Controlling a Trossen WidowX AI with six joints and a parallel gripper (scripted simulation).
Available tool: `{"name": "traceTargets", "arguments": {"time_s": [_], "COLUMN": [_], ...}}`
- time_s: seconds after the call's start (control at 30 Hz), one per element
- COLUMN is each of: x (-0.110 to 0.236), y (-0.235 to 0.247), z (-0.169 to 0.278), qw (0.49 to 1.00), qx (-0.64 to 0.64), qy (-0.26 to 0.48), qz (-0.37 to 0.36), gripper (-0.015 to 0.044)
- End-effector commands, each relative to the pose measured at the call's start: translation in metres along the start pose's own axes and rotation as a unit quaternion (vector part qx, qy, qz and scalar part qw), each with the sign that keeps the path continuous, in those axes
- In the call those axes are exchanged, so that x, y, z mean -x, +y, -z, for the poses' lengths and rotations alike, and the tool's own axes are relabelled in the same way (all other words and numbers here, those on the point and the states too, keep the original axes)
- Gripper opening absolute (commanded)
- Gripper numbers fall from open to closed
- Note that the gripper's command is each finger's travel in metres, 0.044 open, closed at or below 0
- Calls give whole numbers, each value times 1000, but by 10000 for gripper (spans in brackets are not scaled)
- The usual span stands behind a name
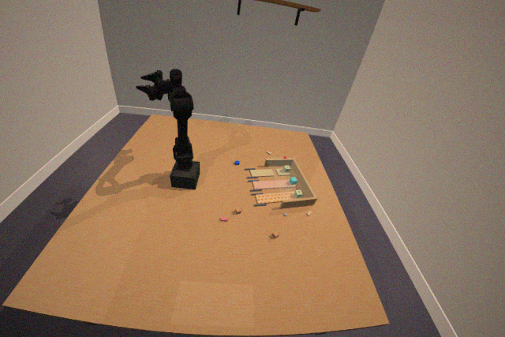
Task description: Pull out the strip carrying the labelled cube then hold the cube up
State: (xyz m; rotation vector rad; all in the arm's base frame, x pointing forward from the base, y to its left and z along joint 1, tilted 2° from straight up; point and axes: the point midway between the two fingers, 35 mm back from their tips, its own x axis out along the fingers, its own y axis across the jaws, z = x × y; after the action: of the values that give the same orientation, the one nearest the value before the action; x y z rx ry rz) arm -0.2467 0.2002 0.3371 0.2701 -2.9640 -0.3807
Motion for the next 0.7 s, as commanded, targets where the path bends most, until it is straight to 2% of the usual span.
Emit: {"name": "traceTargets", "arguments": {"time_s": [0.0,0.13,0.3,0.5,0.67], "x": [2,37,102,195,270], "y": [2,36,76,101,100], "z": [0,-8,-18,-29,-36], "qw": [1000,986,918,773,630], "qx": [-6,-126,-290,-443,-515], "qy": [-1,-3,34,139,253], "qz": [-5,-112,-269,-432,-523], "gripper": [400,400,400,400,400]}}
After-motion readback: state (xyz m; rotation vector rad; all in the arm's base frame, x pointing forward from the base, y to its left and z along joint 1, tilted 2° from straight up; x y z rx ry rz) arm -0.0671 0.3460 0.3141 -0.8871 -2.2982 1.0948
